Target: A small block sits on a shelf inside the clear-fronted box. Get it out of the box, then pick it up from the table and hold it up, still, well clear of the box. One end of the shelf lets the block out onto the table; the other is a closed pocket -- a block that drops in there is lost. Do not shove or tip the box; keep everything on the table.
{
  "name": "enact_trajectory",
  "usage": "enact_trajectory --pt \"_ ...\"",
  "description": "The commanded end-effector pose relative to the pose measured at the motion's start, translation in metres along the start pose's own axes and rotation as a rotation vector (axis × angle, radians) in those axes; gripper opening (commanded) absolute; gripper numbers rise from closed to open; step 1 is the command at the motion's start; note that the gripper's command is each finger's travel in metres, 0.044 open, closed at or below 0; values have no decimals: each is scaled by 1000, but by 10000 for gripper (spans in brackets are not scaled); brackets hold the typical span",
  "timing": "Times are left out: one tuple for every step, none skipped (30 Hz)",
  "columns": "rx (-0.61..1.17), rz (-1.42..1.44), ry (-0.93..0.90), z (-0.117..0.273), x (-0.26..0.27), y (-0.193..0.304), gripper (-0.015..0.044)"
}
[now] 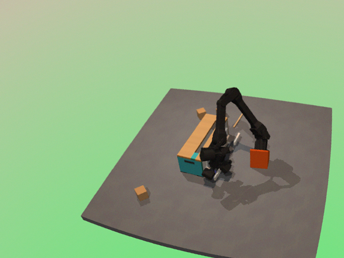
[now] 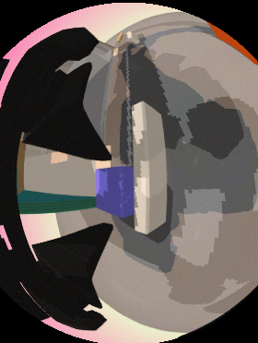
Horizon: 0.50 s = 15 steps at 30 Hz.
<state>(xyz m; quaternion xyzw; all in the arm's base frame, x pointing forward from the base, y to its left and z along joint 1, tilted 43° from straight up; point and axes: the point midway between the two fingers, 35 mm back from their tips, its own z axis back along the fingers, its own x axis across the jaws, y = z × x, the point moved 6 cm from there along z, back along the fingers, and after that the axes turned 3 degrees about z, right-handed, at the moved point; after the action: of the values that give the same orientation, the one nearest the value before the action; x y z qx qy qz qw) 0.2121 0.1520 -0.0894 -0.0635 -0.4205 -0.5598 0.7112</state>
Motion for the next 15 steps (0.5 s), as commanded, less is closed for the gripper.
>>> enact_trajectory --pt "-2 10 -10 -7 2 -5 285" --pt "-2 10 -10 -8 2 -6 285" --pt "-2 10 -10 -9 2 -6 285" --pt "-2 10 -10 -10 2 -6 285" --pt "-2 10 -10 -10 2 -7 285" --pt "-2 10 -10 -10 2 -7 259" --pt "-2 10 -10 -10 2 -7 233" --pt "-2 10 -10 -10 2 -7 206" --pt "-2 10 -10 -10 2 -7 180" --pt "-2 10 -10 -10 2 -7 154" --pt "-2 10 -10 -10 2 -7 128" --pt "-2 10 -10 -10 2 -7 121" --pt "-2 10 -10 -10 2 -7 114" --pt "-2 10 -10 -10 2 -7 107" --pt "-2 10 -10 -10 2 -7 101"
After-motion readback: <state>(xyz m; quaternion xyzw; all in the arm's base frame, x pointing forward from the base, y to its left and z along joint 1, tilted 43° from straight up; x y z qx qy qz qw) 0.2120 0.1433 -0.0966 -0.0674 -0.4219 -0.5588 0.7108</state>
